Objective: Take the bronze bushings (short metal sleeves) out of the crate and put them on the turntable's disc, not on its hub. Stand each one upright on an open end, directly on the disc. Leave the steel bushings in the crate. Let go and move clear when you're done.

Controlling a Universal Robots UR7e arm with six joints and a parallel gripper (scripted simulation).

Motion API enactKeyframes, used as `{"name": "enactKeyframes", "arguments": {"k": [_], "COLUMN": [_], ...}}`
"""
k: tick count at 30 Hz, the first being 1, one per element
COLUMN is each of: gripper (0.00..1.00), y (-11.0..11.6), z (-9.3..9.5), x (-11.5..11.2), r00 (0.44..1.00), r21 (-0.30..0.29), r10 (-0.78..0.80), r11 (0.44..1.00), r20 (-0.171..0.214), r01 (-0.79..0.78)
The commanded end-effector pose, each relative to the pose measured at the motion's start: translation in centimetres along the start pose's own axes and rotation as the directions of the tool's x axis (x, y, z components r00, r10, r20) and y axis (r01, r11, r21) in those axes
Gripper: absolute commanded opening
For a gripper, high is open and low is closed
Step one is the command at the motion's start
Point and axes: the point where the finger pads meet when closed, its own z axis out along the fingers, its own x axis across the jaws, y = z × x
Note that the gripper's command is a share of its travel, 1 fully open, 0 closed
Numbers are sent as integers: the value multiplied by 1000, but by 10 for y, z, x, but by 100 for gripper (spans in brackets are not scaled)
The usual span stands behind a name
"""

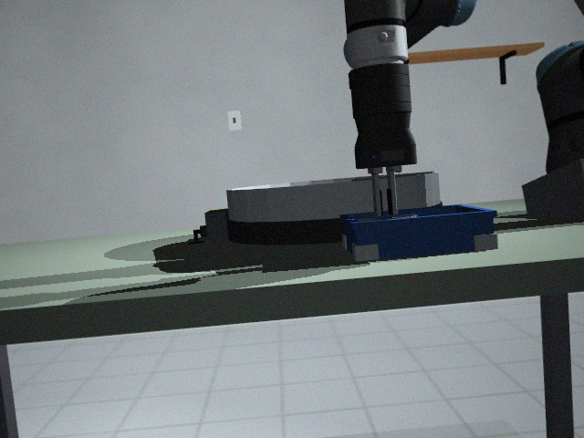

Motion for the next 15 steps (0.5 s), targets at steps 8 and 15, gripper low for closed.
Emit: {"name": "enactKeyframes", "arguments": {"k": [8, 15], "gripper": [36, 36], "y": [0, 0], "z": [6, 6], "x": [0, 0], "r00": [1000, 1000], "r21": [-1, -1], "r10": [0, 0], "r11": [1000, 1000], "r20": [1, 1], "r01": [0, 0]}}
